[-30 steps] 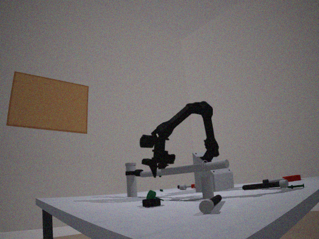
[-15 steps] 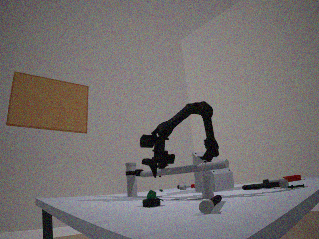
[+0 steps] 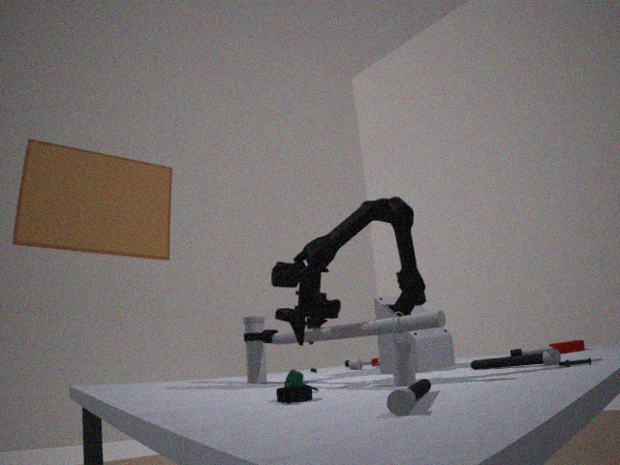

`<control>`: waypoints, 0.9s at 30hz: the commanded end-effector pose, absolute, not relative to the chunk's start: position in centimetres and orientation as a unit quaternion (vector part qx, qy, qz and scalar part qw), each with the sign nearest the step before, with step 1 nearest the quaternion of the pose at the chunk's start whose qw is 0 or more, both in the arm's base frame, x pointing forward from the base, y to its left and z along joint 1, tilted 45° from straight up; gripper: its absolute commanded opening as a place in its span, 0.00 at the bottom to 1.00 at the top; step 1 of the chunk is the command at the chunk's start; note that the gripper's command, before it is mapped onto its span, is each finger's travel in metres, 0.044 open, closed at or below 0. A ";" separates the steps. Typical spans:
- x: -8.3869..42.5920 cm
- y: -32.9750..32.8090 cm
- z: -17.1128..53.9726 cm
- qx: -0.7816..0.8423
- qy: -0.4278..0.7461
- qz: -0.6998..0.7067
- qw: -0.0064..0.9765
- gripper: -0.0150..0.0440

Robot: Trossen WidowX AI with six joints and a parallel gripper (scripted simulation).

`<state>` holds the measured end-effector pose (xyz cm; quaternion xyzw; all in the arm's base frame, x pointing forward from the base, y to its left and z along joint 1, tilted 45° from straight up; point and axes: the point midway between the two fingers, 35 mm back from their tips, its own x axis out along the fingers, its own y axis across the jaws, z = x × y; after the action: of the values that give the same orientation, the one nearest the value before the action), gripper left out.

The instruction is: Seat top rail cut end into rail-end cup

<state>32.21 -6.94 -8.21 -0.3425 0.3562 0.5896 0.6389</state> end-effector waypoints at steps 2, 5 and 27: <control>32.3 -7.5 -8.1 -0.347 0.358 0.586 0.639 0.25; 32.3 -7.6 -8.1 -0.348 0.358 0.586 0.639 0.25; 32.4 -7.8 -8.2 -0.348 0.358 0.586 0.639 0.25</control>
<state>32.24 -6.98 -8.20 -0.3416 0.3556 0.5921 0.6374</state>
